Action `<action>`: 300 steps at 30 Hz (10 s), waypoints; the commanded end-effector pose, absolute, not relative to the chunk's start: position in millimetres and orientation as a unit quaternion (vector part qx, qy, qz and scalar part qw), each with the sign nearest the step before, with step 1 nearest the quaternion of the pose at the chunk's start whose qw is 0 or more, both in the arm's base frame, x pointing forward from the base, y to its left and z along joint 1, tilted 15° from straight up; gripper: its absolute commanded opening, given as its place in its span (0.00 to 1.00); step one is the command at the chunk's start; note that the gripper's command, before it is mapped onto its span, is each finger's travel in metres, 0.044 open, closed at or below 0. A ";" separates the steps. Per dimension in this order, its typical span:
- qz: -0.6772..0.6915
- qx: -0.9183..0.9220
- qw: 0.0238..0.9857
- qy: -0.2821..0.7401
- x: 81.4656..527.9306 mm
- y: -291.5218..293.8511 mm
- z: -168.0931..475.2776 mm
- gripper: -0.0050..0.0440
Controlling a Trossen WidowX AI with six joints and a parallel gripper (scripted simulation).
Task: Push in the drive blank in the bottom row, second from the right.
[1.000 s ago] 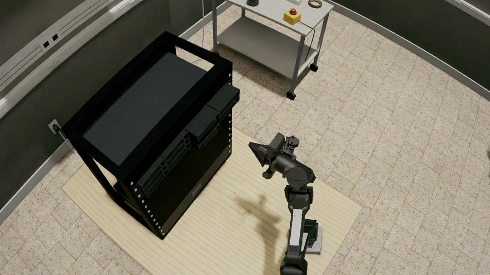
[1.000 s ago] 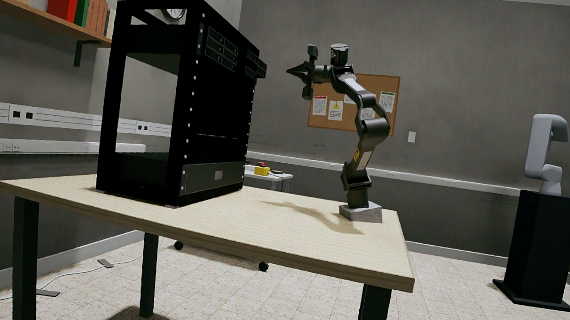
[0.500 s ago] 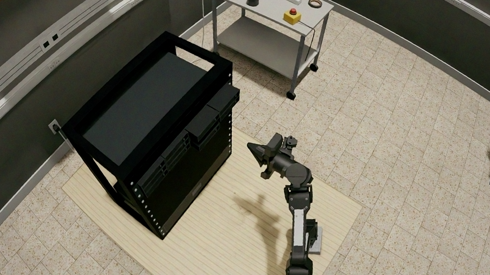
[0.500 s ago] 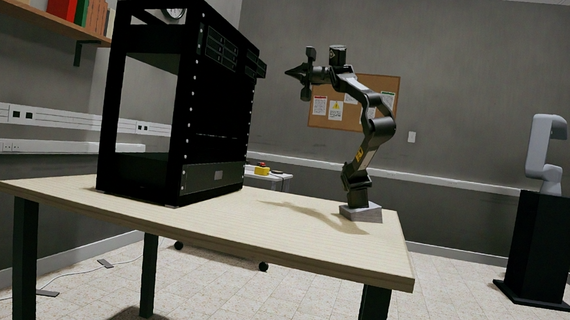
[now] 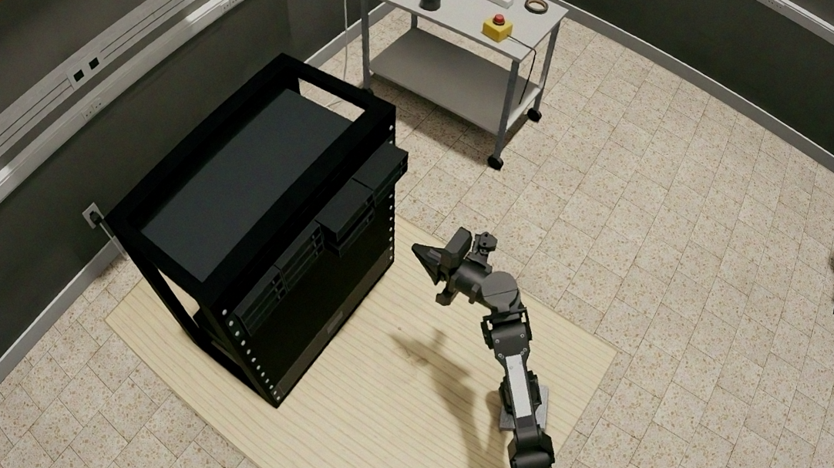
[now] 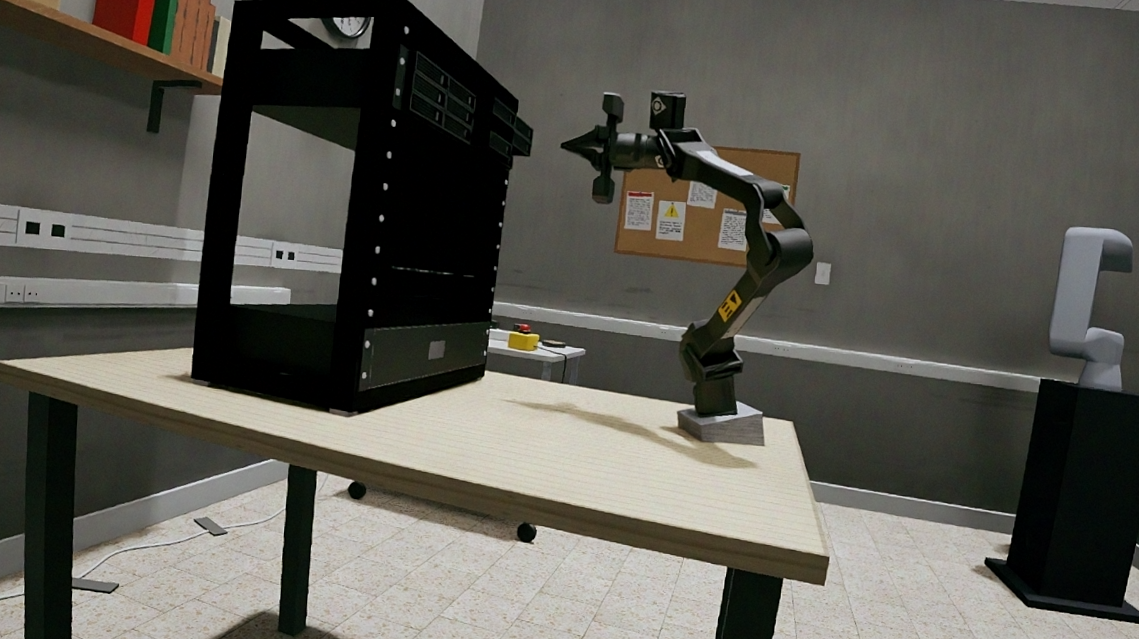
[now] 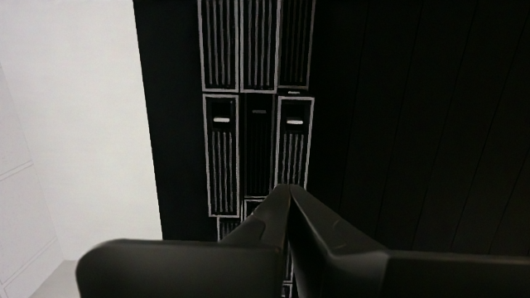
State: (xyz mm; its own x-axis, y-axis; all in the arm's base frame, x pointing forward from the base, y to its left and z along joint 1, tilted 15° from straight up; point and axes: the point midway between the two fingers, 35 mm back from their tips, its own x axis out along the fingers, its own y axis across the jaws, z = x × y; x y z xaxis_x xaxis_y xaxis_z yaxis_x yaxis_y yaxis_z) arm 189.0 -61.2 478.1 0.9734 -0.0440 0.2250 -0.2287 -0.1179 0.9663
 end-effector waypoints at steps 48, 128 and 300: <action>0.071 0.740 0.662 -0.097 246.9 -32.4 483.2 0.00; 0.071 0.740 0.662 -0.097 299.2 -35.1 506.3 0.00; 0.071 0.740 0.662 -0.097 321.0 -34.9 512.9 0.00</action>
